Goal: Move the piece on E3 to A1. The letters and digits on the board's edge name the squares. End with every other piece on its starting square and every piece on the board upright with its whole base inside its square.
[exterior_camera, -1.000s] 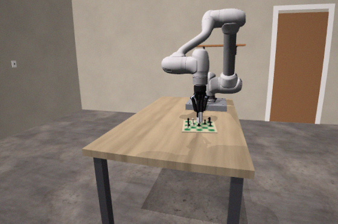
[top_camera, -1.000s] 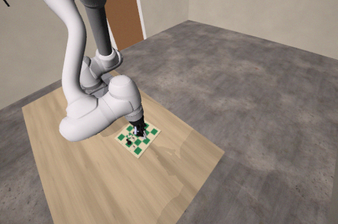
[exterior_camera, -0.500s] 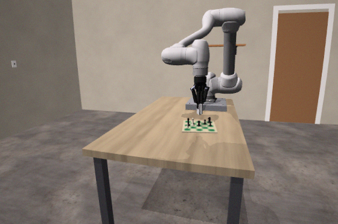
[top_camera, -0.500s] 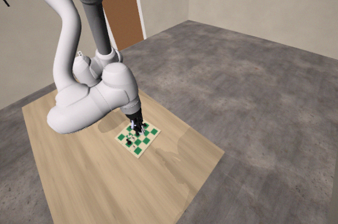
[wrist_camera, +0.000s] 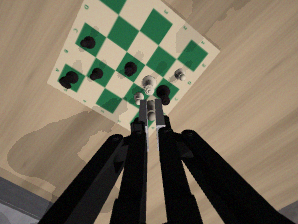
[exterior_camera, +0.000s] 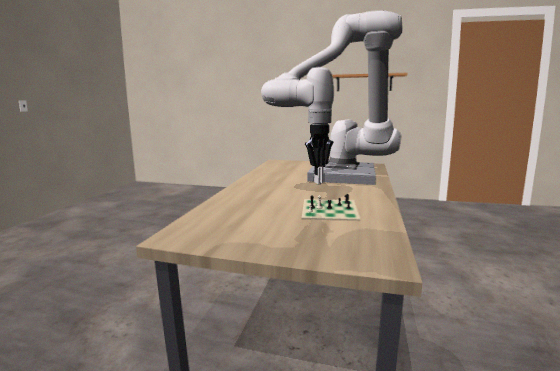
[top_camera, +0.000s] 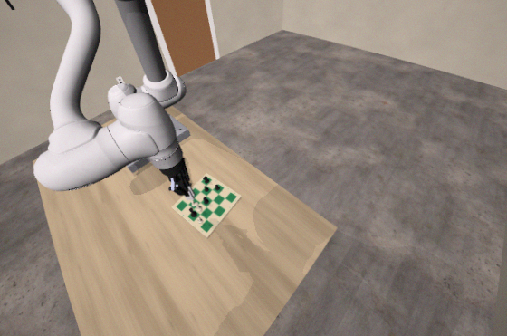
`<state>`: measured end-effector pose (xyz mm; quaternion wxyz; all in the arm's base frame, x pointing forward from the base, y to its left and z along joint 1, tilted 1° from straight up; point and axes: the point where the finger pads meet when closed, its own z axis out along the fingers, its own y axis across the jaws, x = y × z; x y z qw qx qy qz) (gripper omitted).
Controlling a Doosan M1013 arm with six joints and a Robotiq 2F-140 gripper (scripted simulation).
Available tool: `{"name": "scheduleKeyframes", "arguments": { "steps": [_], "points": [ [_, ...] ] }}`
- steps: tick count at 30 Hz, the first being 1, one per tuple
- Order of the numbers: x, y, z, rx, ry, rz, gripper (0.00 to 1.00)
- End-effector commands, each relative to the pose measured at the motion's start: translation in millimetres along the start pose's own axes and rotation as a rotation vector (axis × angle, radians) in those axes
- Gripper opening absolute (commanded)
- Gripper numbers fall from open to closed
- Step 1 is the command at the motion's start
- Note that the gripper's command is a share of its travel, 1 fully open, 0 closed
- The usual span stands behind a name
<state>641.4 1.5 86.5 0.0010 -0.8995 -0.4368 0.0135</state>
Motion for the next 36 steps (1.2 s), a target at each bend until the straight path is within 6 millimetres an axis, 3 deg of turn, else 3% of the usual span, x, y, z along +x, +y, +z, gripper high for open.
{"name": "scheduleKeyframes", "arguments": {
  "steps": [1,2,6,23,36],
  "points": [
    [-41.8,-8.9,-1.1,0.000,0.010,-0.062,0.00],
    [-62.7,-15.9,-0.1,0.000,0.010,-0.094,0.00],
    [-74.5,-20.2,0.6,0.000,0.010,-0.112,0.00],
    [-74.5,-20.2,4.4,0.000,0.010,-0.112,0.00],
    [-74.0,-20.2,56.3,0.000,0.010,-0.112,0.00]
  ]
}}
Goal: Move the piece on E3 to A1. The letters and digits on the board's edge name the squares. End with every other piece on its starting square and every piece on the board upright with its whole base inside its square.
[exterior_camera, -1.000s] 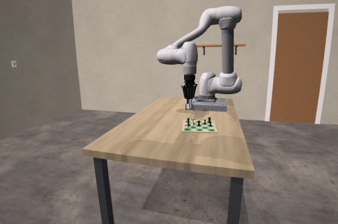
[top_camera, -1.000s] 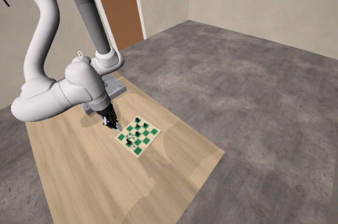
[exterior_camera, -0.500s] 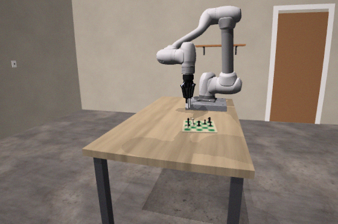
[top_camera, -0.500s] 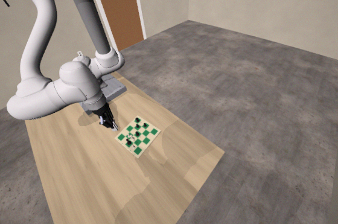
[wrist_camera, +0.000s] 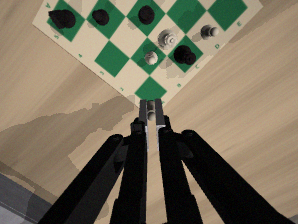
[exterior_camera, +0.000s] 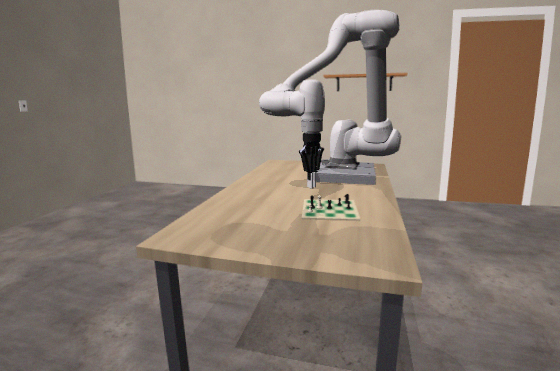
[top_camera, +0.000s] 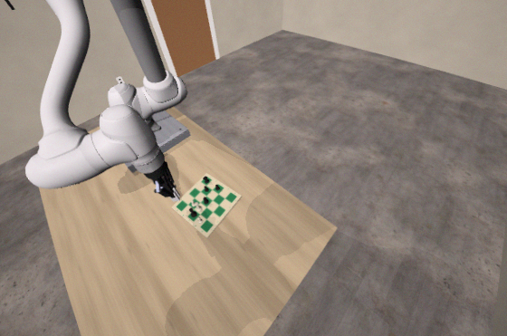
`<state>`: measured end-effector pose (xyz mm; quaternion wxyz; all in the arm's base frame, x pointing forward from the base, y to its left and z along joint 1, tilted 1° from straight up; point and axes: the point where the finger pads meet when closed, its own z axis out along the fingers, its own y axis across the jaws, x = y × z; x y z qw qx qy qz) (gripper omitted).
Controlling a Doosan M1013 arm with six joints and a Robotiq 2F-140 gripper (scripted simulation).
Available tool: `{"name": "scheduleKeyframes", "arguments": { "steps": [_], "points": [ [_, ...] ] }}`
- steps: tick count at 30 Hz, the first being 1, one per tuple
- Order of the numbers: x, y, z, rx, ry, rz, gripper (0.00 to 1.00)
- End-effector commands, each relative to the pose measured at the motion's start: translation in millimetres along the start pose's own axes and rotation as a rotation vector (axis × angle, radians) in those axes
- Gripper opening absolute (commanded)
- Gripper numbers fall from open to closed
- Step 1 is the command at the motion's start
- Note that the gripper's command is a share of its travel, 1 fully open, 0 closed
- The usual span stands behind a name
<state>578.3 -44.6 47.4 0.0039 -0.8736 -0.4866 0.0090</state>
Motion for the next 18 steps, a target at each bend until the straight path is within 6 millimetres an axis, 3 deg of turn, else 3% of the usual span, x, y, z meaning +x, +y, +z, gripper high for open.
{"name": "scheduleKeyframes", "arguments": {
  "steps": [1,11,18],
  "points": [
    [0.2,0.4,15.2,0.000,0.000,0.000,0.00],
    [0.2,0.4,48.8,0.000,0.000,0.000,0.00],
    [0.2,0.4,55.3,0.000,0.000,0.000,0.00]
  ]
}}
